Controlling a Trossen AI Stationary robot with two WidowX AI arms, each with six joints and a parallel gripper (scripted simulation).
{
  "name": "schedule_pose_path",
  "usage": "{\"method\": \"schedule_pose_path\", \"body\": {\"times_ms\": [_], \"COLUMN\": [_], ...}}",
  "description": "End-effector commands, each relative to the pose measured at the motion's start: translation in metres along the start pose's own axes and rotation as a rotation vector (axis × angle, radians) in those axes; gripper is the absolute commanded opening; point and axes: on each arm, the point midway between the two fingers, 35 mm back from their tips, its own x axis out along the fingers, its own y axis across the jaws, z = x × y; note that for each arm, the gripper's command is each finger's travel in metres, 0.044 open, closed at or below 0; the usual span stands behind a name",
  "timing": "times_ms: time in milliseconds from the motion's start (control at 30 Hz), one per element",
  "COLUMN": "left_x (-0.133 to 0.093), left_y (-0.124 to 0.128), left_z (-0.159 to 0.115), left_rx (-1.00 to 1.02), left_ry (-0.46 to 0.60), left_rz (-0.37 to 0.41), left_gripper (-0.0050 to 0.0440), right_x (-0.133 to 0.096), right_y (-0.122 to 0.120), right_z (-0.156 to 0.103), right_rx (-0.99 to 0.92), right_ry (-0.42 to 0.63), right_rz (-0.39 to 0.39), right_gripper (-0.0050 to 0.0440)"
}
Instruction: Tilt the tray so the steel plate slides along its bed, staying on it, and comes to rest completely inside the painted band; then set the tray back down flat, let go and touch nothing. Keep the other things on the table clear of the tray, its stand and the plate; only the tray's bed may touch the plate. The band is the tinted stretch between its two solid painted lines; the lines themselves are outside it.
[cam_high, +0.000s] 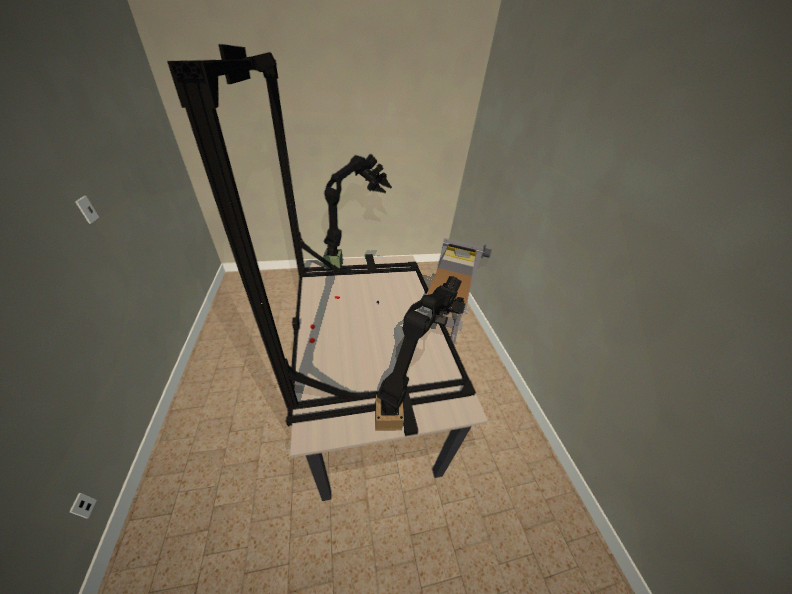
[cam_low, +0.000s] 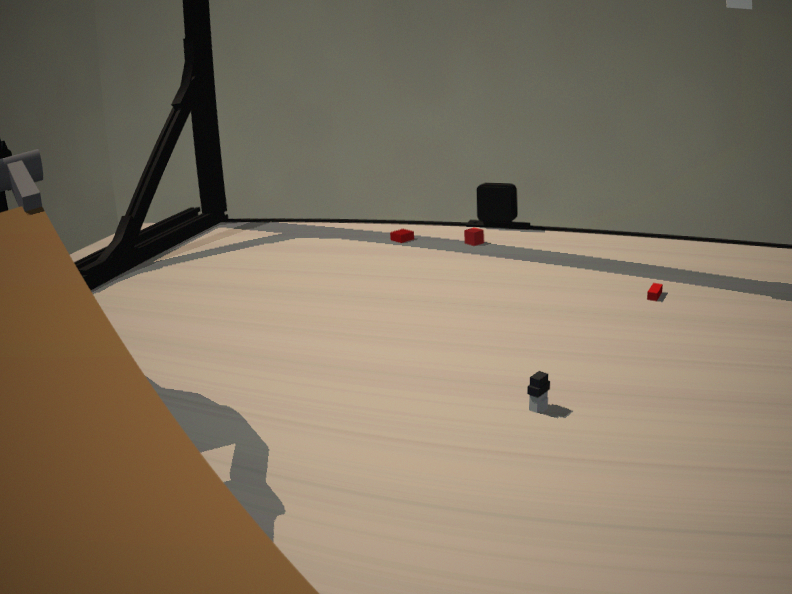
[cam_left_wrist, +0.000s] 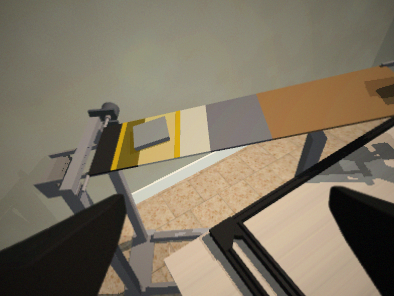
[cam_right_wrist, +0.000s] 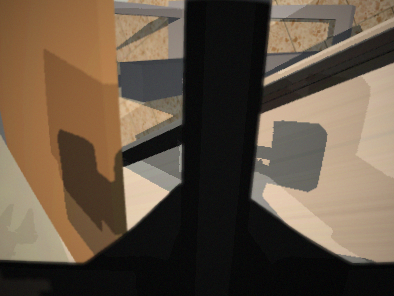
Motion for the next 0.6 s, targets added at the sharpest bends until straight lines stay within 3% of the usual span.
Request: {"method": "schedule_pose_path", "body": {"times_ms": [0, 567], "left_x": [-0.0002, -0.0002], "left_y": [0.0001, 0.0001], "left_z": [-0.0001, -0.0001], "left_rx": [0.000, 0.000], "left_ry": [0.000, 0.000], "left_rz": [0.001, 0.001], "left_gripper": [0.0440, 0.0440], "right_x": [-0.0158, -0.0181], "right_y": [0.0195, 0.0227], "right_z": [0.0010, 0.0010], "right_rx": [0.000, 0.000], "right_ry": [-0.004, -0.004], "right_rz": [0.053, 0.071], "right_gripper": [0.0000, 0.0000]}}
